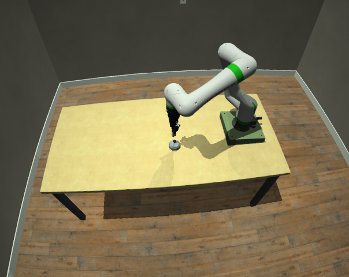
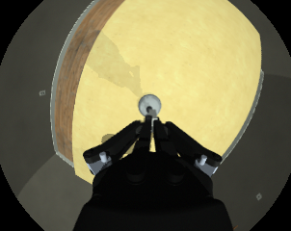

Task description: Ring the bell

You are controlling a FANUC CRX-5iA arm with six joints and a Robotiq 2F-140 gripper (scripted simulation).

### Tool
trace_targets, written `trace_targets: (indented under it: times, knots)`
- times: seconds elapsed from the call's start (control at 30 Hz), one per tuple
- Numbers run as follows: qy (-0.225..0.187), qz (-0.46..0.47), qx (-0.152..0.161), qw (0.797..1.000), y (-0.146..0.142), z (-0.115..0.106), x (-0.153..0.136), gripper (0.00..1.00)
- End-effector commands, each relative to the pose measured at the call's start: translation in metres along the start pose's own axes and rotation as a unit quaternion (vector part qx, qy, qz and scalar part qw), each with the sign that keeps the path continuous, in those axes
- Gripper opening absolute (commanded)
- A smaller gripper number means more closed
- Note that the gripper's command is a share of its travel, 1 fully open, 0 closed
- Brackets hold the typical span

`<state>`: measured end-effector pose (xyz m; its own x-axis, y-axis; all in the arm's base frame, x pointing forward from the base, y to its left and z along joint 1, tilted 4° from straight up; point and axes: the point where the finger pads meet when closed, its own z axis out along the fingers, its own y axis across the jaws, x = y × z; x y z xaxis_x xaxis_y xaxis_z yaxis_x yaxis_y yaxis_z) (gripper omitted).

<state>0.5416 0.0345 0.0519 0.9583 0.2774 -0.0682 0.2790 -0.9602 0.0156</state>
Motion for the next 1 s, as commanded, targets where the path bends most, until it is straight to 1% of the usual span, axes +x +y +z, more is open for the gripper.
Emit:
trace_targets:
  times: [0.0, 0.27, 0.97]
  knots:
    - [0.000, 0.000, 0.000, 1.000, 0.0000, -0.0085, 0.0002, 0.00]
    - [0.000, 0.000, 0.000, 1.000, 0.0000, -0.0166, 0.0002, 0.00]
    - [0.000, 0.000, 0.000, 1.000, 0.0000, -0.0170, 0.0002, 0.00]
